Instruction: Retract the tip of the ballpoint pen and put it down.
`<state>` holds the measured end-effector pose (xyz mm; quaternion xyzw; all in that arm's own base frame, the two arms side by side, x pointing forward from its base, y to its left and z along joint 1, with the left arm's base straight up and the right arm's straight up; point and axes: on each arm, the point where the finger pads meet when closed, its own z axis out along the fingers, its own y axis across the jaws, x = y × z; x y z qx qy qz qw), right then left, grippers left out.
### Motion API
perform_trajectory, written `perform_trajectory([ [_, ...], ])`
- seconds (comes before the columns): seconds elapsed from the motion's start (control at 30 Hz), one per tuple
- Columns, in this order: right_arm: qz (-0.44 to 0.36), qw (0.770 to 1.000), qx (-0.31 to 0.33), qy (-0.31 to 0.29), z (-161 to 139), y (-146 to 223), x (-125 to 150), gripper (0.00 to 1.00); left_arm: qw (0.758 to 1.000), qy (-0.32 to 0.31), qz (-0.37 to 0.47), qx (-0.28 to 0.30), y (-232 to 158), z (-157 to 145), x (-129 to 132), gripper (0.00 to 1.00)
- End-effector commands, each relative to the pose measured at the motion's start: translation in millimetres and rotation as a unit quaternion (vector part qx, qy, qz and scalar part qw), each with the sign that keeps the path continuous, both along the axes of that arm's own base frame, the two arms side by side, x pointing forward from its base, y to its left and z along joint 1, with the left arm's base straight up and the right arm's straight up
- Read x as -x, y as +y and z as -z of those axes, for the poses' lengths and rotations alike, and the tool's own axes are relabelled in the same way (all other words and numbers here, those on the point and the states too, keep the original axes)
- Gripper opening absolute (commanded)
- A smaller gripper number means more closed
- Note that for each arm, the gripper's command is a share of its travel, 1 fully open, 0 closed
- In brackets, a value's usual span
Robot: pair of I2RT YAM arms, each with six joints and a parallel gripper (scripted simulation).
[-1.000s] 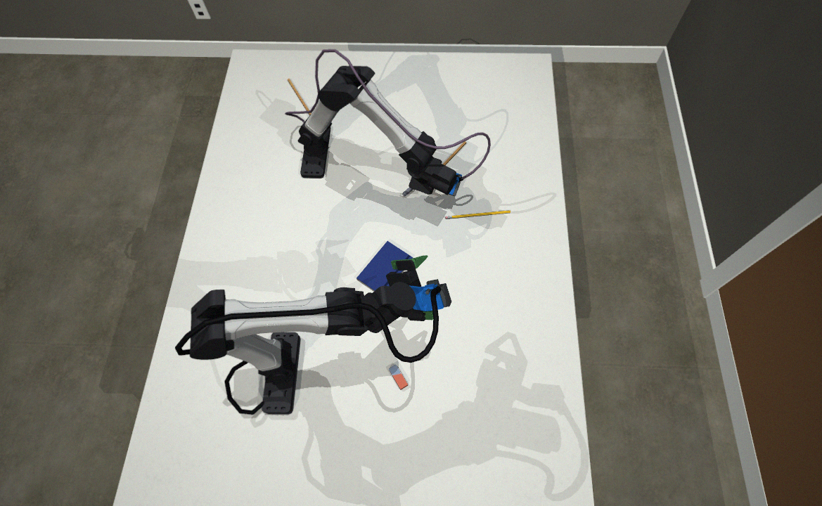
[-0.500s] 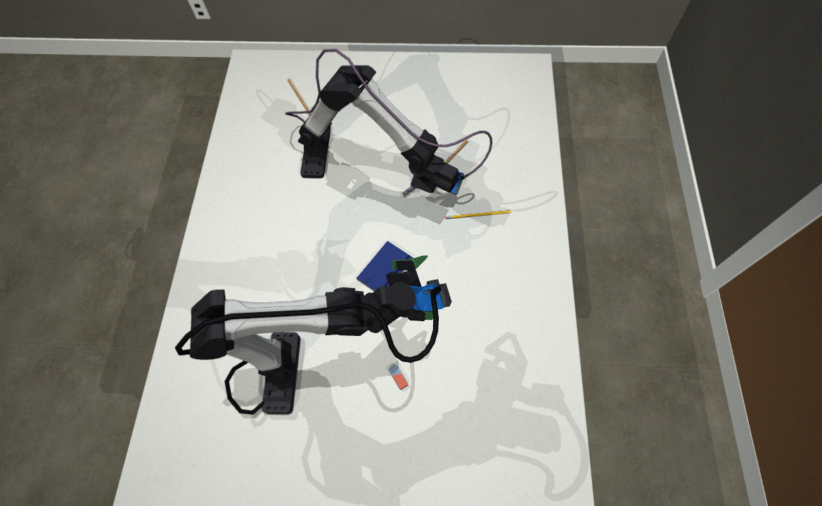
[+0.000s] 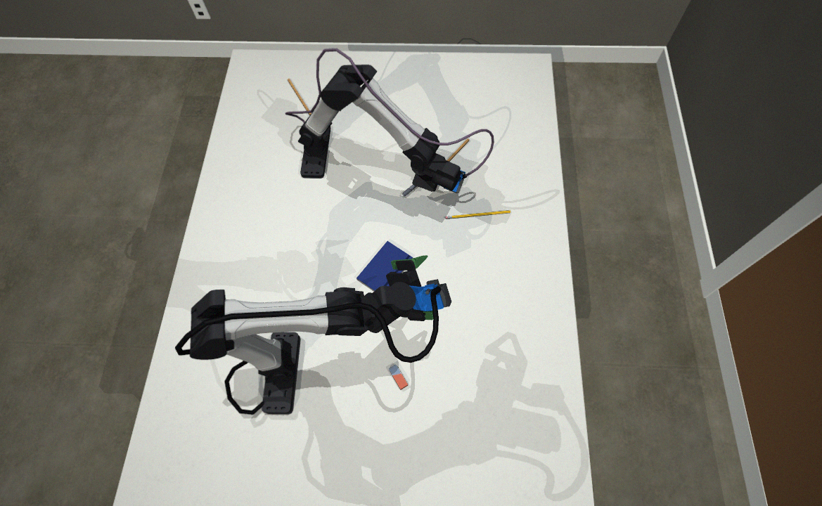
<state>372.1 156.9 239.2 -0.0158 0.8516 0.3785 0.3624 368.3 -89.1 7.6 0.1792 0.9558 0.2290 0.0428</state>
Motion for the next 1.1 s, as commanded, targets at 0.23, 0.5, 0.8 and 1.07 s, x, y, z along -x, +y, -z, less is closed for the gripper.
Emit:
perform_trajectory([
  [0.23,-0.001,1.000,-0.002,-0.010,-7.0,0.3,-0.5,1.00,1.000,-0.006,-0.005,0.003,5.6,4.6,-11.6,0.00],
  [0.5,-0.001,1.000,-0.002,-0.010,-7.0,0.3,-0.5,1.00,1.000,-0.004,-0.008,0.002,10.0,4.4,-9.2,0.00],
  [0.8,-0.001,1.000,-0.002,-0.010,-7.0,0.3,-0.5,1.00,0.999,-0.030,-0.002,0.014,-6.5,-32.6,-11.1,0.00],
  [1.07,-0.001,1.000,-0.002,-0.010,-7.0,0.3,-0.5,1.00,1.000,-0.021,-0.005,0.011,-9.6,-45.2,-3.7,0.00],
])
